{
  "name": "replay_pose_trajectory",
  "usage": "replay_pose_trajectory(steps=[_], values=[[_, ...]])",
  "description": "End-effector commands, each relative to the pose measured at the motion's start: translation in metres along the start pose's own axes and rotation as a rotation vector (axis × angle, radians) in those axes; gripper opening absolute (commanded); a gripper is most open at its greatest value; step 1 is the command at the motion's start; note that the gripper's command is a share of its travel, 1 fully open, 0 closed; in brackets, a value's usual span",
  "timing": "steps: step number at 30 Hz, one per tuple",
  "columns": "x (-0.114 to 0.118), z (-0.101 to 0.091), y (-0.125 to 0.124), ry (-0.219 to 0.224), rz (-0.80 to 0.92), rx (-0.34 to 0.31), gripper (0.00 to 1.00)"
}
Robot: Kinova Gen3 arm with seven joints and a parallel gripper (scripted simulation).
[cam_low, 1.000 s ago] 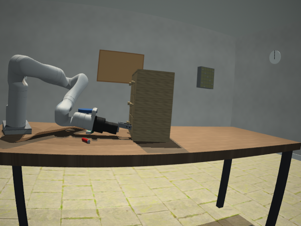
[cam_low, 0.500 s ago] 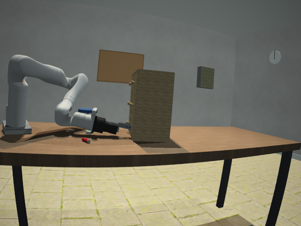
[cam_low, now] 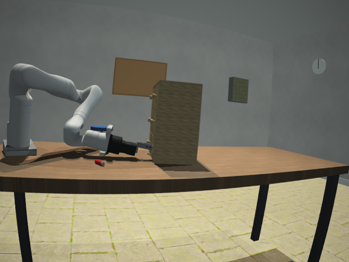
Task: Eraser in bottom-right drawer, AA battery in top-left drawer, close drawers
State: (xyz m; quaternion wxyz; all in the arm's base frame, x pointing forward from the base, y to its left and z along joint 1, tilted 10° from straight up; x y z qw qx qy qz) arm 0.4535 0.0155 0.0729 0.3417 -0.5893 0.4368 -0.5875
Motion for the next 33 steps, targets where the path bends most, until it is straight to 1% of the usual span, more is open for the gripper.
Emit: replay_pose_trajectory(steps=[1,20,33], values=[[0.0,0.0,-0.001,0.0,0.0,0.002,0.37],[0.0,-0.002,0.0,0.0,0.0,0.002,0.37],[-0.001,-0.013,0.001,0.0,0.0,0.002,0.37]])
Point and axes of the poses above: the point where the finger pads meet when closed, its own z axis out along the fingers, its own x axis across the jaws, y = z × x, the point moved 10 cm from there along -z, back along the fingers, and after that the axes turned 15 degrees about -z, right-handed, at the moved point
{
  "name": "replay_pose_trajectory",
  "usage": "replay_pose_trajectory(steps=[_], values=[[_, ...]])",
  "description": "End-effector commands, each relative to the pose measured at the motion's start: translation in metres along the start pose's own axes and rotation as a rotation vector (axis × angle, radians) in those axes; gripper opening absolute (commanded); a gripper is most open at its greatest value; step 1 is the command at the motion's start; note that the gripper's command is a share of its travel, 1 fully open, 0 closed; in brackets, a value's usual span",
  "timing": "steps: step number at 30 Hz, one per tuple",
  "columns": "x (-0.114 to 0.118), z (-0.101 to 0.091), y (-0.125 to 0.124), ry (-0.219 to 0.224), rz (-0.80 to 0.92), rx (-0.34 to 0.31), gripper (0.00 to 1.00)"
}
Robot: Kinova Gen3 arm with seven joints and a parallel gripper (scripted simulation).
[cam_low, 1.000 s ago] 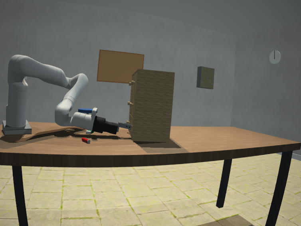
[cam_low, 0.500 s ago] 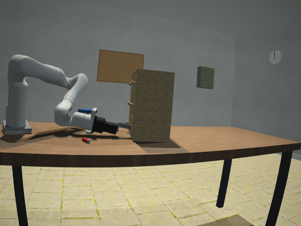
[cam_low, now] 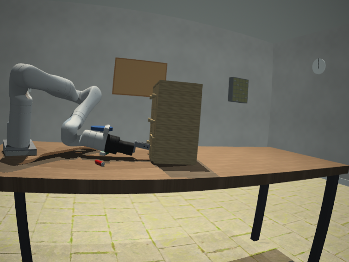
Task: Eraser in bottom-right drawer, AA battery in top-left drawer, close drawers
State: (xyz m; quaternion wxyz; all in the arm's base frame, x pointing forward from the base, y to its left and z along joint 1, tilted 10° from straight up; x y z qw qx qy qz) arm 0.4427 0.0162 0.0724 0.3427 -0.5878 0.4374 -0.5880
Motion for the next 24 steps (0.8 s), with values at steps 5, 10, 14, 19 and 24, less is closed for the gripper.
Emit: replay_pose_trajectory(steps=[5,10,14,19,24], values=[[-0.001,-0.006,0.001,-0.001,-0.003,0.0,0.37],[-0.001,-0.012,0.002,-0.001,-0.003,0.0,0.37],[-0.001,-0.018,0.003,-0.001,-0.003,0.0,0.37],[-0.001,-0.026,0.004,-0.001,-0.003,0.0,0.37],[-0.002,-0.03,0.005,-0.001,-0.003,0.0,0.37]])
Point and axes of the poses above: the point where the finger pads meet when closed, its own z axis out along the fingers, its own x axis across the jaws, y = z × x, the point moved 10 cm from there along -z, back along the fingers, and after that the axes turned 15 degrees about -z, right-handed, at the moved point
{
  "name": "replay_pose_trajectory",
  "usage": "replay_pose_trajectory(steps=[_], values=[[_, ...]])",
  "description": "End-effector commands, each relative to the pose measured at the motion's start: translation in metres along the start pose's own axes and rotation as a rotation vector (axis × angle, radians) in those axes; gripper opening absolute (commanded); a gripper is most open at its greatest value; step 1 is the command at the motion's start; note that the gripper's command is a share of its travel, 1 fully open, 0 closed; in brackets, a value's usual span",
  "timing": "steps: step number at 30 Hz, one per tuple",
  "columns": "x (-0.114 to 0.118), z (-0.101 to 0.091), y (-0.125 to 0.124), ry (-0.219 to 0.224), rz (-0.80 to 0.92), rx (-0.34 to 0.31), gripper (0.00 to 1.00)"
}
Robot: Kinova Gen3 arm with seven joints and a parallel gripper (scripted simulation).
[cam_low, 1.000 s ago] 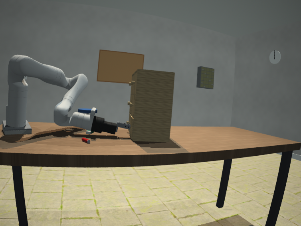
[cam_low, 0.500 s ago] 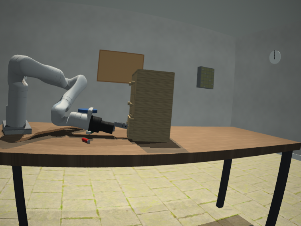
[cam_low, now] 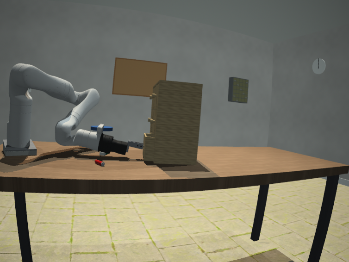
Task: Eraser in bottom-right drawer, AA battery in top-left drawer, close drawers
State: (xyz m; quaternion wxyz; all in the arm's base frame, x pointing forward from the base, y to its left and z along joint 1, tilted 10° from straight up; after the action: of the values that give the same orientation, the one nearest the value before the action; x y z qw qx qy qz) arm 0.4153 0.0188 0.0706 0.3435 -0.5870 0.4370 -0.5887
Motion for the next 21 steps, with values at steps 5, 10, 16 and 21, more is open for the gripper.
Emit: replay_pose_trajectory(steps=[5,10,16,21], values=[[-0.001,-0.009,0.002,-0.002,-0.003,-0.003,0.37],[-0.001,-0.015,0.003,-0.002,-0.003,-0.003,0.37],[-0.001,-0.019,0.004,-0.002,-0.003,-0.003,0.37],[-0.001,-0.023,0.004,-0.002,-0.003,-0.003,0.37]])
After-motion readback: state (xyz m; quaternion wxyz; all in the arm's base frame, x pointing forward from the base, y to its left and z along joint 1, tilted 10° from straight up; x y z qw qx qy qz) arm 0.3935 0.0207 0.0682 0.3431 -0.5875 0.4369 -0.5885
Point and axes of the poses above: the point where the finger pads meet when closed, its own z axis out along the fingers, its own x axis across the jaws, y = z × x, the point moved 10 cm from there along -z, back along the fingers, and after that the axes turned 15 degrees about -z, right-handed, at the moved point
